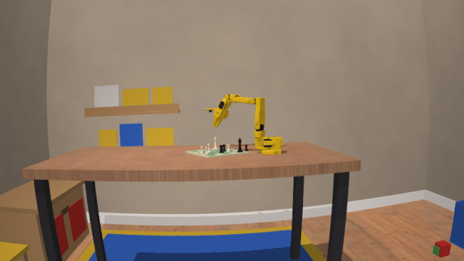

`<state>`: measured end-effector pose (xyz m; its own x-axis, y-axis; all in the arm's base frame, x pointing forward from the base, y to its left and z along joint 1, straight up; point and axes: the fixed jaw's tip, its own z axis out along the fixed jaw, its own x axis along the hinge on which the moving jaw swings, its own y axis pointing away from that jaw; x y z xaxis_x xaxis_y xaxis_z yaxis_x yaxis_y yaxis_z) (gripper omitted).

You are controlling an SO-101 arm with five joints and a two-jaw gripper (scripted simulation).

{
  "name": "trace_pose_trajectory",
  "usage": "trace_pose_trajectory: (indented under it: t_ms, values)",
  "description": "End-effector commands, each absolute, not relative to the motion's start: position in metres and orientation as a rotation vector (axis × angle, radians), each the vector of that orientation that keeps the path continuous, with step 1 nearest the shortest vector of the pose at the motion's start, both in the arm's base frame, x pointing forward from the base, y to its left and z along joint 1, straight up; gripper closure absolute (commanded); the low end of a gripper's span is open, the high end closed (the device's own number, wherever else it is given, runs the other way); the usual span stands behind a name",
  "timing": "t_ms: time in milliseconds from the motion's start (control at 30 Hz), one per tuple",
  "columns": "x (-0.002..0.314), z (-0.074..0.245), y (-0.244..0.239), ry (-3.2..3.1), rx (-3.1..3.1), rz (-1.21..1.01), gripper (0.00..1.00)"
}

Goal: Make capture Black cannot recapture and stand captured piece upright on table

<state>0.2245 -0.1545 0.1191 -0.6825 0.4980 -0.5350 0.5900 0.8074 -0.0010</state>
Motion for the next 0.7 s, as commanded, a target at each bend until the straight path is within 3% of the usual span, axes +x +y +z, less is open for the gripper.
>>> trace_pose_trajectory:
  t_ms: [0, 667]
  values:
    - [0.2265, 0.119, -0.1533, 2.478, 0.806, -0.225, 0.88]
    - [0.2263, 0.1099, -0.1504, 2.48, 0.797, -0.222, 0.88]
